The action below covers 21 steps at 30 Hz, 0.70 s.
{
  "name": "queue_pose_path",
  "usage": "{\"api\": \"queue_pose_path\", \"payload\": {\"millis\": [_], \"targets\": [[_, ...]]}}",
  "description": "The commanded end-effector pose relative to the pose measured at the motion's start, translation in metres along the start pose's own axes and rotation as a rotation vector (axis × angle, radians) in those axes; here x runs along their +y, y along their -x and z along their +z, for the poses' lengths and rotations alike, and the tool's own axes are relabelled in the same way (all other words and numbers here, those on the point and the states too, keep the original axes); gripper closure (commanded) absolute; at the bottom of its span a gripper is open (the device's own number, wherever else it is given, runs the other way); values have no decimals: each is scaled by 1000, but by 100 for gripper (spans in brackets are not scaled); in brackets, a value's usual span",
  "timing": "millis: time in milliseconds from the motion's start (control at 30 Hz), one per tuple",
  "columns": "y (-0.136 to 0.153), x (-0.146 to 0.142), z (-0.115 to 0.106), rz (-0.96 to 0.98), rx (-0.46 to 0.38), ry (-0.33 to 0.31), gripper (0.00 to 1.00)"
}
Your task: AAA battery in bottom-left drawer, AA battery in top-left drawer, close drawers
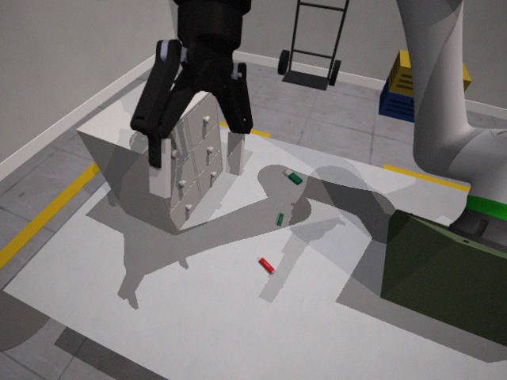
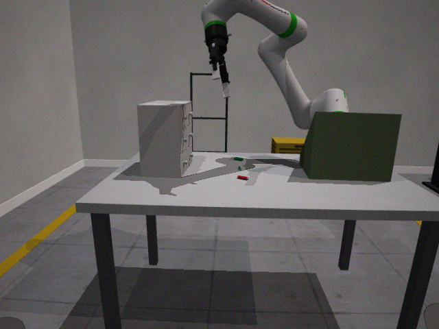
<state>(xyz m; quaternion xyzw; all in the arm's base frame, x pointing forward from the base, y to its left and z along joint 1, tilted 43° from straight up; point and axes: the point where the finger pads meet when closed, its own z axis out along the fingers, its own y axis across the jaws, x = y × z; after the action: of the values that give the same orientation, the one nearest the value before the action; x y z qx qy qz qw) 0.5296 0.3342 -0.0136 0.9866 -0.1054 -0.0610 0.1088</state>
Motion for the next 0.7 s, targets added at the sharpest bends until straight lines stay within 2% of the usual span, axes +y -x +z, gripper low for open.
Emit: {"api": "queue_pose_path", "payload": {"millis": [0, 33, 67, 133, 167, 200, 233, 267, 300, 333, 400, 467, 667], "targets": [[22, 44, -6, -76, 54, 173, 0], [22, 44, -6, -76, 54, 173, 0], [30, 67, -16, -116, 84, 268, 0], [30, 67, -16, -116, 84, 268, 0], [35, 86, -26, -147, 112, 348, 0], [35, 86, -26, -147, 112, 348, 0], [39, 100, -36, -171, 136, 413, 0], [39, 100, -36, -171, 136, 413, 0], [41, 110, -45, -190, 155, 463, 0], [41, 110, -45, -190, 155, 463, 0], [44, 122, -56, -210, 180, 522, 0], [45, 126, -59, -216, 187, 539, 0], [45, 126, -60, -216, 188, 540, 0]]}}
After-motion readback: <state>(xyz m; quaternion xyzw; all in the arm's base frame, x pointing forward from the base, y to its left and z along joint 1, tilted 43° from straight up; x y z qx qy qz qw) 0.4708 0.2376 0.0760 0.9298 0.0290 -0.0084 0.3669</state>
